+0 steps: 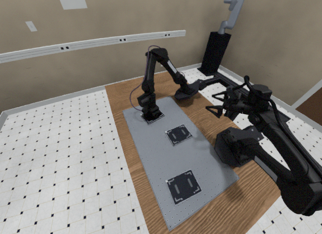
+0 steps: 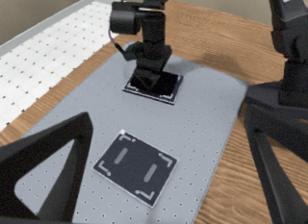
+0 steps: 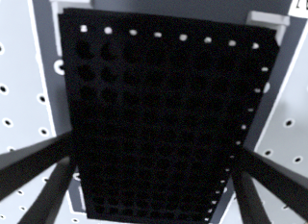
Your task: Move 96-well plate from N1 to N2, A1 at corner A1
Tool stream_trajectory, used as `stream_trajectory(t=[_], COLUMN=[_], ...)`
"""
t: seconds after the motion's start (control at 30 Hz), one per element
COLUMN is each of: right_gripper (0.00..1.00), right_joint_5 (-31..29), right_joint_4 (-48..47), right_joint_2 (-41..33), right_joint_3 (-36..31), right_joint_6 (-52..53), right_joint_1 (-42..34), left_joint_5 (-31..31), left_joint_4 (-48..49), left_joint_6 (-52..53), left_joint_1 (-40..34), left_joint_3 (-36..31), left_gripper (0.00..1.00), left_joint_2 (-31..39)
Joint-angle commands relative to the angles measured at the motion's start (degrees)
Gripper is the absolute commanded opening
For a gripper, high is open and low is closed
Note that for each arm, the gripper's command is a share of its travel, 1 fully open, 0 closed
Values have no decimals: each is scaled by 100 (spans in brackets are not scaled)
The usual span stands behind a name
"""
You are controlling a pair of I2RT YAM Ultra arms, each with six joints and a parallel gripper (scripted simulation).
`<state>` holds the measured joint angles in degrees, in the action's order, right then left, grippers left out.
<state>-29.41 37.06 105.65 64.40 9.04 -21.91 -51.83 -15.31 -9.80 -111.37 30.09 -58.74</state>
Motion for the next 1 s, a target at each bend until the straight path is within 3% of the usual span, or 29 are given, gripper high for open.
stream_trajectory(t=[0.0, 0.27, 0.3, 0.33, 0.77, 0.97], right_gripper=[89, 79, 67, 79, 79, 79], right_joint_5=[-23, -69, -69, -69, -136, -229], right_joint_4=[-103, -105, -105, -105, 935, 880], right_joint_2=[-50, -119, -119, -119, -516, -204], right_joint_3=[-38, -66, -66, -66, 387, 338], right_joint_6=[-23, -33, -32, -32, 433, 1373], right_joint_1=[-47, -34, -34, -34, -411, -817], left_joint_5=[-30, -30, -30, -30, -30, -33], left_joint_4=[-104, -104, -104, -104, -104, -1169], left_joint_6=[-34, -34, -34, -34, -34, -1089], left_joint_1=[-50, -50, -50, -50, -50, -137], left_joint_3=[177, 177, 177, 177, 177, 304], left_gripper=[100, 100, 100, 100, 100, 100], left_joint_2=[26, 26, 26, 26, 26, -84])
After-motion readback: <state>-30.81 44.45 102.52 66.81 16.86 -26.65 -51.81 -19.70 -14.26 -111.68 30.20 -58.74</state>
